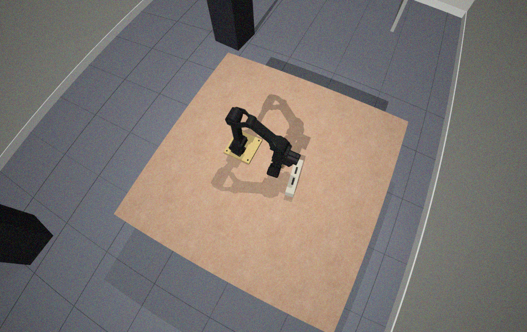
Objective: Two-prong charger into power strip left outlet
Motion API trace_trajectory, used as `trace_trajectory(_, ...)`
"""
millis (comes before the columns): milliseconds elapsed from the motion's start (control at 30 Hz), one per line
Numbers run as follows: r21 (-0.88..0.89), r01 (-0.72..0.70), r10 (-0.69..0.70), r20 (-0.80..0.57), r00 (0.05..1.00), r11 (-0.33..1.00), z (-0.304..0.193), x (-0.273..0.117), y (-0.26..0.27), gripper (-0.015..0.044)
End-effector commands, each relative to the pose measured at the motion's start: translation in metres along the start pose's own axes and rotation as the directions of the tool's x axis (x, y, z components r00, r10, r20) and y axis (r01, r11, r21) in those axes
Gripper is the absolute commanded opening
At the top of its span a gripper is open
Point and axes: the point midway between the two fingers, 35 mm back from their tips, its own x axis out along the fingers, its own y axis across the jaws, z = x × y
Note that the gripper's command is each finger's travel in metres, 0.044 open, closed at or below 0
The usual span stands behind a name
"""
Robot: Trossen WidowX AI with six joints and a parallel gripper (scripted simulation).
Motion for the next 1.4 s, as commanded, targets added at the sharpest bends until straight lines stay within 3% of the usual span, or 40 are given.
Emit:
trace_trajectory(0, -0.008, 0.004, -0.004, -0.002, 1.000, 1.000, 0.007, 0.001, -0.002, 0.0000)
trace_trajectory(1367, -0.029, 0.006, -0.006, 0.001, 1.000, 1.000, 0.039, 0.004, -0.008, 0.0000)
